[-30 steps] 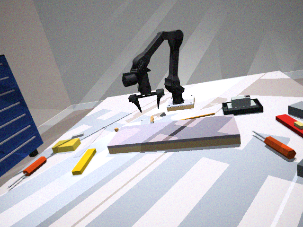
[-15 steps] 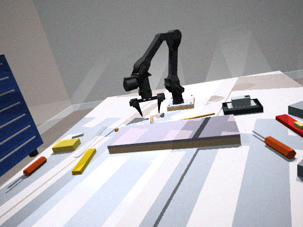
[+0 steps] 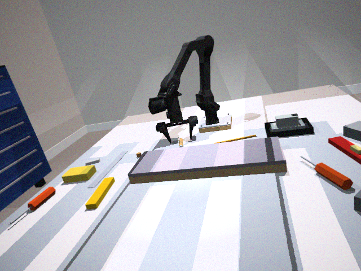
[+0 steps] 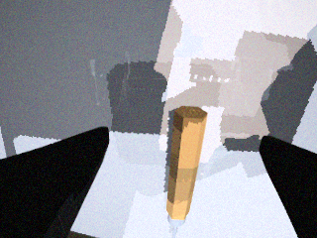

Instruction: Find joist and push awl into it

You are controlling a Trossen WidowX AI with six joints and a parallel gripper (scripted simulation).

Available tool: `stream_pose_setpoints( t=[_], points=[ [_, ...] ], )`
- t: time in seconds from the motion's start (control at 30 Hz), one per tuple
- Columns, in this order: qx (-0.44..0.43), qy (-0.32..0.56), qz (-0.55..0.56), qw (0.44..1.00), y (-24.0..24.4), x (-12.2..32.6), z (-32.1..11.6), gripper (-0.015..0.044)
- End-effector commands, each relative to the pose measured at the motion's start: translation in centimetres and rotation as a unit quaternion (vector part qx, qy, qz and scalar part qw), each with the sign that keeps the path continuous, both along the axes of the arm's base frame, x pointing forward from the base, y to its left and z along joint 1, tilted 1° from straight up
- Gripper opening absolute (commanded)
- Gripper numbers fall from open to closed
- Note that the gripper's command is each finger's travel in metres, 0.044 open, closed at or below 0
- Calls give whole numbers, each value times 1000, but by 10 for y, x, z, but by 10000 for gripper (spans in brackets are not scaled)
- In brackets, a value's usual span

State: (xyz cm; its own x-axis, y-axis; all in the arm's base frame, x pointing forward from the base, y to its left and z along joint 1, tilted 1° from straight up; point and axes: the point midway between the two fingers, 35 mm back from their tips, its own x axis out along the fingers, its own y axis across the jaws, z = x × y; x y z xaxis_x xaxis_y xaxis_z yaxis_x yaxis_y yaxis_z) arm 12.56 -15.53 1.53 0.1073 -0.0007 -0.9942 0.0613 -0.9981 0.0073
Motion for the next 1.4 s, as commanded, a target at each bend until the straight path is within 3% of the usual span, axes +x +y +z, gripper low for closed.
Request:
stream_pose_setpoints(
  t=[0.0, 0.43, 0.7, 1.37],
  points=[
    [1, 3, -2, 1000, 1, -1, -3, 414],
    [1, 3, -2, 1000, 1, -1, -3, 72],
    [1, 3, -2, 1000, 0, -1, -1, 0],
    [0, 3, -2, 1000, -4, 0, 97, 0]
  ],
)
